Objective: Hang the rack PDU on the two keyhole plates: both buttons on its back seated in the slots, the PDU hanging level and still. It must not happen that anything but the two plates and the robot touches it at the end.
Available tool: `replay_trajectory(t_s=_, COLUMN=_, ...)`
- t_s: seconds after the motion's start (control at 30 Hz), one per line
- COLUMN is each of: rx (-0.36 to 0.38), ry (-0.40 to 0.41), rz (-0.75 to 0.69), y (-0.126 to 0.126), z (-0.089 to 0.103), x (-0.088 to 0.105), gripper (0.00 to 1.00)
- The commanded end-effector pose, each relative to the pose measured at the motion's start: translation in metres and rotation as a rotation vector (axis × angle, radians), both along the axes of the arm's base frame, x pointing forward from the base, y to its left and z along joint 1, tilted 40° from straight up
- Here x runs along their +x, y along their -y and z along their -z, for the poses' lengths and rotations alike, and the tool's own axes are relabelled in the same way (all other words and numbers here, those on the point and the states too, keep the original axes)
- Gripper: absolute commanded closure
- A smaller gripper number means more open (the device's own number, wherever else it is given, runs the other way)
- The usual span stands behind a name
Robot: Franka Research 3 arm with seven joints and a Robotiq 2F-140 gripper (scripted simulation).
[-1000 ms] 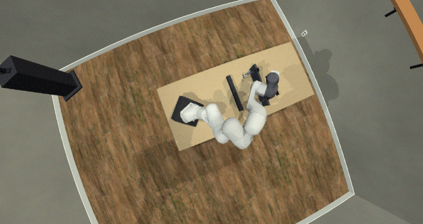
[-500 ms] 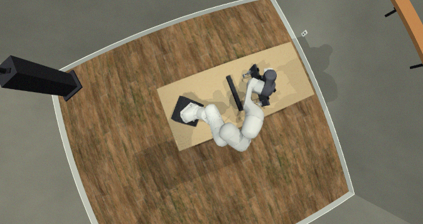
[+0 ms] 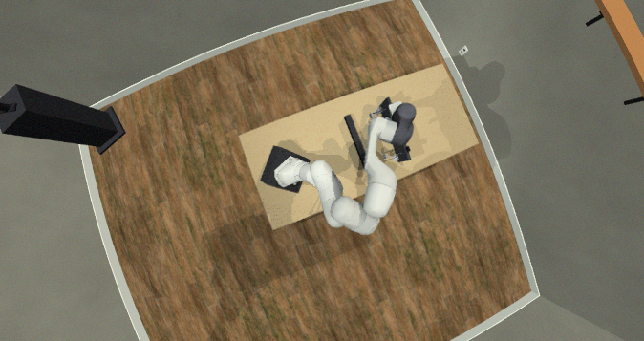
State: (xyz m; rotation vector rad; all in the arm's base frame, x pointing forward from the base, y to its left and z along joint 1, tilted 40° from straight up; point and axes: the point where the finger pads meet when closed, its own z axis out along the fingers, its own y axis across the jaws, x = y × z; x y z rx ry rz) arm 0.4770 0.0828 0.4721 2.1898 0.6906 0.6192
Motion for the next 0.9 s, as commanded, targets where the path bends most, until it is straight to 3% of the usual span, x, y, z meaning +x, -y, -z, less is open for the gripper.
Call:
replay_trajectory(t_s=0.0, rx=-0.114, ry=-0.167, rz=-0.108, y=-0.001, z=0.012, x=-0.022, gripper=0.0)
replay_trajectory(t_s=0.1, rx=-0.114, ry=-0.167, rz=-0.108, y=-0.001, z=0.012, x=-0.022, gripper=0.0)
replay_trajectory(t_s=0.13, rx=-0.162, ry=-0.262, rz=-0.18, y=-0.011, z=0.025, x=-0.046, gripper=0.0)
replay_trajectory(t_s=0.3, rx=-0.162, ry=-0.262, rz=-0.18, y=-0.011, z=0.025, x=-0.046, gripper=0.0)
replay_trajectory(t_s=0.33, rx=-0.205, ry=-0.347, rz=-0.247, y=-0.018, z=0.037, x=-0.068, gripper=0.0)
replay_trajectory(t_s=0.47, rx=-0.205, ry=-0.347, rz=-0.247, y=-0.018, z=0.037, x=-0.068, gripper=0.0)
replay_trajectory(t_s=0.5, rx=-0.243, ry=-0.421, rz=-0.309, y=-0.023, z=0.047, x=-0.088, gripper=0.0)
replay_trajectory(t_s=0.63, rx=-0.243, ry=-0.421, rz=-0.309, y=-0.023, z=0.047, x=-0.088, gripper=0.0)
replay_trajectory(t_s=0.67, rx=-0.274, ry=-0.484, rz=-0.362, y=-0.028, z=0.056, x=-0.105, gripper=0.0)
replay_trajectory(t_s=0.8, rx=-0.274, ry=-0.484, rz=-0.362, y=-0.028, z=0.056, x=-0.105, gripper=0.0)
replay_trajectory(t_s=0.83, rx=-0.3, ry=-0.536, rz=-0.407, y=-0.03, z=0.062, x=-0.119, gripper=0.0)
replay_trajectory(t_s=0.87, rx=-0.3, ry=-0.536, rz=-0.407, y=-0.03, z=0.062, x=-0.119, gripper=0.0)
